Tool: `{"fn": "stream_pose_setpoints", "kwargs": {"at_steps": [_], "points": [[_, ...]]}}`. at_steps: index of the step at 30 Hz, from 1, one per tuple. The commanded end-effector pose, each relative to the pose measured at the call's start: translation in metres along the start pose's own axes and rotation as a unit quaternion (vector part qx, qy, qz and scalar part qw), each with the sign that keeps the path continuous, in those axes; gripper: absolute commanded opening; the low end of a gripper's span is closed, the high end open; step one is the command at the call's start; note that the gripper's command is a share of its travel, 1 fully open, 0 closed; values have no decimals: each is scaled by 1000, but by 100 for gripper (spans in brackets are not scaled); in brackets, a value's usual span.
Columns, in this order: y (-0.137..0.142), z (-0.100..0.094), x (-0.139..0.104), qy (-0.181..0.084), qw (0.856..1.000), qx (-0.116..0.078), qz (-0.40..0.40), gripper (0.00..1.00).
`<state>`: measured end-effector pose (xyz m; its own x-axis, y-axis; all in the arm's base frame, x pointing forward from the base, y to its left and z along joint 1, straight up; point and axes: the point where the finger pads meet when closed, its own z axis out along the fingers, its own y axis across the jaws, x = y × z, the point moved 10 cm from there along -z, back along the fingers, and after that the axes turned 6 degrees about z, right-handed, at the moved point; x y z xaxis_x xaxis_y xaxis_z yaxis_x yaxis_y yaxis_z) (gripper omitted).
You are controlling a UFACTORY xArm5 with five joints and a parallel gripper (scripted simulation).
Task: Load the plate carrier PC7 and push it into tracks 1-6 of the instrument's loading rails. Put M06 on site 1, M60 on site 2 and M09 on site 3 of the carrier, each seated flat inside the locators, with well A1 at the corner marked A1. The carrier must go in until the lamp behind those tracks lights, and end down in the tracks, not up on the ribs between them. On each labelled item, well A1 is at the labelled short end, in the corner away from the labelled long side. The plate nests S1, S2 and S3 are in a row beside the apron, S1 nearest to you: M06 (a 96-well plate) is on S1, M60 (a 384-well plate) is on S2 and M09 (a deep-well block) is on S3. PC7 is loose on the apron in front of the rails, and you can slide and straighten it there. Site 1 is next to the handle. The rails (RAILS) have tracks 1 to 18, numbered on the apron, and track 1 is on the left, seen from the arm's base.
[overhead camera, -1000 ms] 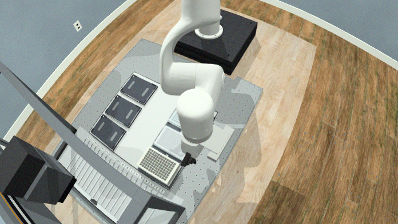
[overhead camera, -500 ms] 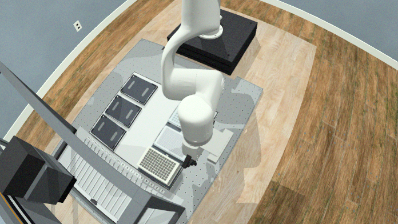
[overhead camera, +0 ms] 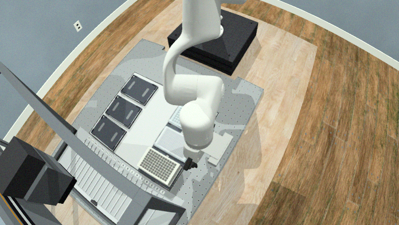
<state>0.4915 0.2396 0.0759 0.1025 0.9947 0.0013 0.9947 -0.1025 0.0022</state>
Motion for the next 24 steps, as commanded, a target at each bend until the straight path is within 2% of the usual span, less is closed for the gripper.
{"fn": "stream_pose_setpoints", "kwargs": {"at_steps": [1,9,24], "points": [[1,5,0,3,1000,-1,0,100],[1,18,0,3,1000,-1,0,100],[1,21,0,3,1000,-1,0,100]]}}
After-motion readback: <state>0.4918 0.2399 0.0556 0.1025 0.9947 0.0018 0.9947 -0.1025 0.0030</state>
